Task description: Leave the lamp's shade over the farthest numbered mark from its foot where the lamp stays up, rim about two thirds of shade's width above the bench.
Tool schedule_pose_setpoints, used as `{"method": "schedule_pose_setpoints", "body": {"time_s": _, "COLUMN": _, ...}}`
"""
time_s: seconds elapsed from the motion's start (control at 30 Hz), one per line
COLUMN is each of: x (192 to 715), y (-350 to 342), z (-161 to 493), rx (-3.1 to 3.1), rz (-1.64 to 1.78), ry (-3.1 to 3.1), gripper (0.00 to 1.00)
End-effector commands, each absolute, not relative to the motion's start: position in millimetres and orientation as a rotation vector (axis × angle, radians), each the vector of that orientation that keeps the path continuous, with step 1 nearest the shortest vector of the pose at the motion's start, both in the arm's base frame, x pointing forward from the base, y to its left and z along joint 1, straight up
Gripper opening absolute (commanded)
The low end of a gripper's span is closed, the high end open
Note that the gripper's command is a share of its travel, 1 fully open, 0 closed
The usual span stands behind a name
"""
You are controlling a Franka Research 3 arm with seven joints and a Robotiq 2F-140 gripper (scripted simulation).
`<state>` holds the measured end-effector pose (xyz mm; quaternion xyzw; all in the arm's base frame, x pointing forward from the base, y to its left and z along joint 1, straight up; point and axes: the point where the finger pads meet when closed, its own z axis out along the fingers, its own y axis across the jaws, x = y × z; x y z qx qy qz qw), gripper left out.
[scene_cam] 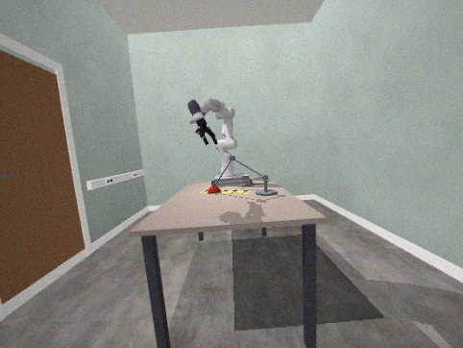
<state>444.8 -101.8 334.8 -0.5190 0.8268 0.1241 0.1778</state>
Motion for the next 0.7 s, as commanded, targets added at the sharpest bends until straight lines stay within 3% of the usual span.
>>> {"method": "schedule_pose_setpoints", "body": {"time_s": 0.0, "x": 444.8, "y": -97.7, "z": 335.4, "rx": -1.545, "rz": 0.358, "ry": 2.269, "gripper": 1.00}}
{"method": "schedule_pose_setpoints", "body": {"time_s": 0.67, "x": 446.9, "y": -100.4, "z": 248.2, "rx": -1.529, "rz": 0.361, "ry": 2.282, "gripper": 1.00}}
